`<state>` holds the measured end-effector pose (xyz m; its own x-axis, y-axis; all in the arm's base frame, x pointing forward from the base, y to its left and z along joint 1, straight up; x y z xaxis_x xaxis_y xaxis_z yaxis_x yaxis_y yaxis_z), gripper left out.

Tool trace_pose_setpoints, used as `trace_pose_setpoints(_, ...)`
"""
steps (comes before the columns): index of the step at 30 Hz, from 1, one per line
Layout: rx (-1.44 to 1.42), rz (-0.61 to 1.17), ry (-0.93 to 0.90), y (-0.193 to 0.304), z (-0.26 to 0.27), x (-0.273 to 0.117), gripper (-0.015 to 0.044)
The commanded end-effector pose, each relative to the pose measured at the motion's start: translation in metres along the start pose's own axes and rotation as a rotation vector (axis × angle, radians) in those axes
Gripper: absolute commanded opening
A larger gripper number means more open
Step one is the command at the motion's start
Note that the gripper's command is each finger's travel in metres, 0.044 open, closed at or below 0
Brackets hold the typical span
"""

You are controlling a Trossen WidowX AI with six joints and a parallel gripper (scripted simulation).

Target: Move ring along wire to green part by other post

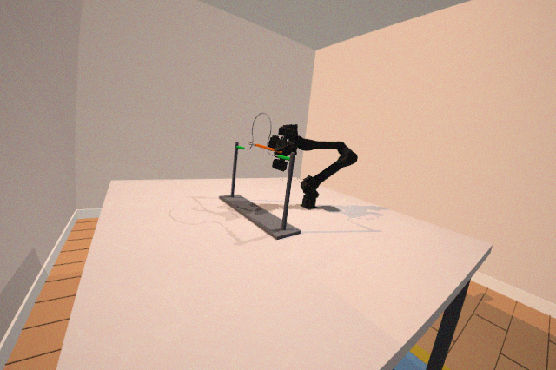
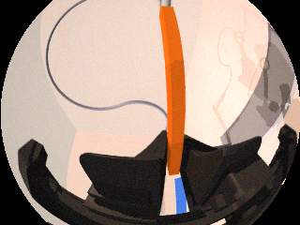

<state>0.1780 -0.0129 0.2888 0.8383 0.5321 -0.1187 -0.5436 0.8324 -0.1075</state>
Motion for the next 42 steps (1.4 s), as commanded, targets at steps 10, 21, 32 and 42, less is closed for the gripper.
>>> trace_pose_setpoints(10, 0.112, 0.011, -0.069, 0.000, 0.019, -0.002, -0.0150)
trace_pose_setpoints(21, 0.212, 0.018, -0.118, -0.003, 0.032, -0.004, -0.0150)
trace_pose_setpoints(32, 0.295, 0.025, -0.156, -0.006, 0.044, -0.007, -0.0150)
trace_pose_setpoints(42, 0.361, 0.032, -0.185, -0.010, 0.054, -0.010, -0.0150)
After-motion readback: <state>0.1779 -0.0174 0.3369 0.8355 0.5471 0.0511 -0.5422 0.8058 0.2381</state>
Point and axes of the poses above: the point midway between the two fingers, 35 mm back from their tips, its own x axis out along the fingers, its own z axis across the jaws, y = z × x, the point moved 8 cm from there along -x, back along the fingers, and after that the axes turned 2 degrees about x, right-handed, at the moved point
